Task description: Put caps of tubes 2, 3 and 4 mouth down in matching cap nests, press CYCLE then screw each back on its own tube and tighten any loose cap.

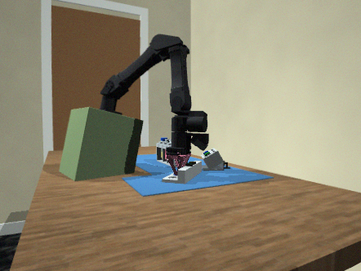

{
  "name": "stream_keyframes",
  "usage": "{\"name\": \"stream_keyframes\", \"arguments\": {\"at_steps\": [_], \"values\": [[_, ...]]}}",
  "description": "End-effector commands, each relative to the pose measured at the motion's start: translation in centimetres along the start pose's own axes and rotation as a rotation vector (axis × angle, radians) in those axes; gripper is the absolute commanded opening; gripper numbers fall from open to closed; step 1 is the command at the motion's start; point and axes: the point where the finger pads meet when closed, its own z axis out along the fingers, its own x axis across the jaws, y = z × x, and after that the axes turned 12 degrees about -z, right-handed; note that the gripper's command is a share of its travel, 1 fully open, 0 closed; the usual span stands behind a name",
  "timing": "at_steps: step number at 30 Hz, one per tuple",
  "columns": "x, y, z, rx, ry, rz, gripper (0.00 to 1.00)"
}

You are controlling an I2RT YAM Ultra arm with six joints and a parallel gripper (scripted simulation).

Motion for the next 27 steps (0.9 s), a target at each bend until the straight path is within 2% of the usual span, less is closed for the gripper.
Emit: {"name": "stream_keyframes", "arguments": {"at_steps": [1, 15, 17, 27], "values": [[-0.3, 0.6, -0.4, -0.023, -0.007, 0.001, 0.47], [-0.3, 0.5, -7.4, -0.023, -0.007, 0.000, 0.47], [-0.3, 0.5, -7.4, -0.023, -0.007, 0.000, 0.47], [-0.3, 0.4, -12.4, -0.023, -0.008, 0.000, 0.47]]}}
